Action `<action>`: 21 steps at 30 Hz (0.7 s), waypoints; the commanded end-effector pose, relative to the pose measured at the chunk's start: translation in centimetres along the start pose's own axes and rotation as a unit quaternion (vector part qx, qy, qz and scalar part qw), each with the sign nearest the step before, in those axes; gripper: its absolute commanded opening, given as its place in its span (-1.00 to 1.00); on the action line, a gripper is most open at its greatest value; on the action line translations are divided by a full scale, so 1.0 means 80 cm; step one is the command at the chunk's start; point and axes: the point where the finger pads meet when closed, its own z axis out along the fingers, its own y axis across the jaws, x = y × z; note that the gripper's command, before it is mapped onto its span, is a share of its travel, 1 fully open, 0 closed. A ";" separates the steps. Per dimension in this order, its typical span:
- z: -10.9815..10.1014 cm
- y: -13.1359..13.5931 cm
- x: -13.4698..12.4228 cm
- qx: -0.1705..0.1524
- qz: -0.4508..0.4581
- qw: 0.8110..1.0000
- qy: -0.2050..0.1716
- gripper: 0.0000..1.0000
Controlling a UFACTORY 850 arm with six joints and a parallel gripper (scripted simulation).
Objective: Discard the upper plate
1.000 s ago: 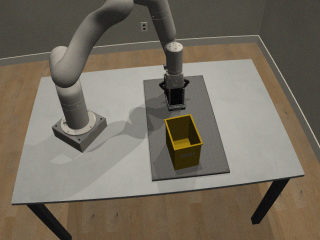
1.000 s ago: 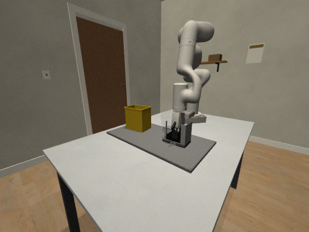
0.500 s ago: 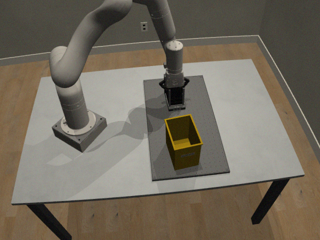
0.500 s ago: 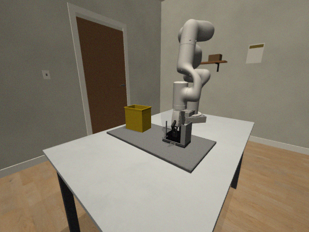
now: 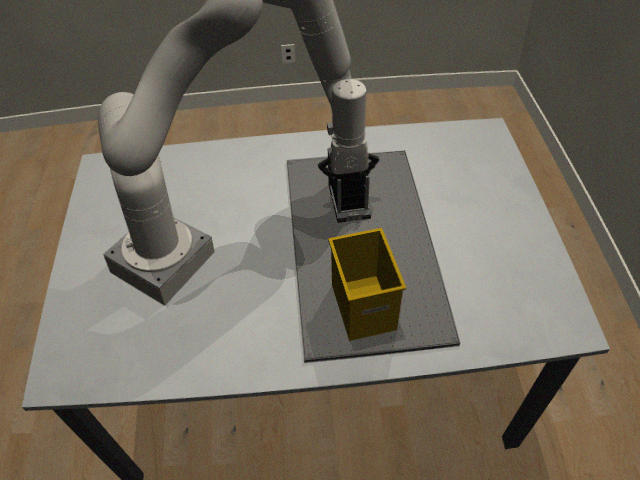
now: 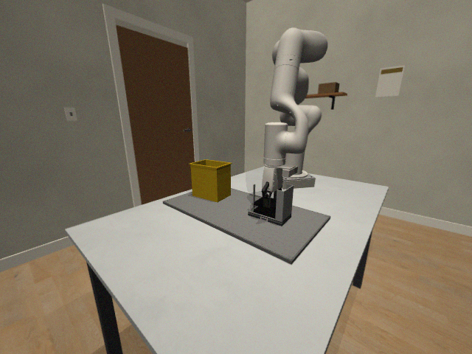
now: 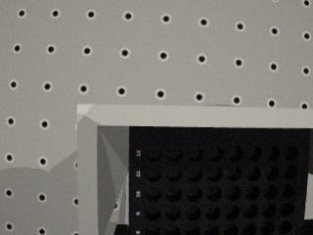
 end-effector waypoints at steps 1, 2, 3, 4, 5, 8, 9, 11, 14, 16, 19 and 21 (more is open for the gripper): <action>-0.003 0.001 0.000 -0.001 0.000 1.000 0.000 -1.00; -0.005 0.001 0.000 -0.001 0.000 1.000 0.000 -1.00; -0.007 0.001 0.000 -0.001 0.000 1.000 0.000 -1.00; -0.009 0.001 0.000 -0.001 0.000 1.000 0.000 -1.00; -0.011 0.001 0.000 -0.001 0.000 1.000 0.000 -1.00; -0.018 0.001 0.000 -0.001 0.000 1.000 0.000 -1.00; -0.020 0.001 0.000 -0.001 0.000 1.000 0.000 -1.00; -0.020 0.001 0.000 -0.001 0.000 1.000 0.000 -1.00; -0.026 0.001 0.000 -0.001 0.000 1.000 0.000 -1.00; -0.030 0.001 0.000 -0.001 0.000 1.000 0.000 -1.00; -0.036 0.001 0.000 -0.001 0.000 1.000 0.000 -1.00; -0.041 0.001 0.000 -0.001 0.000 1.000 0.000 -1.00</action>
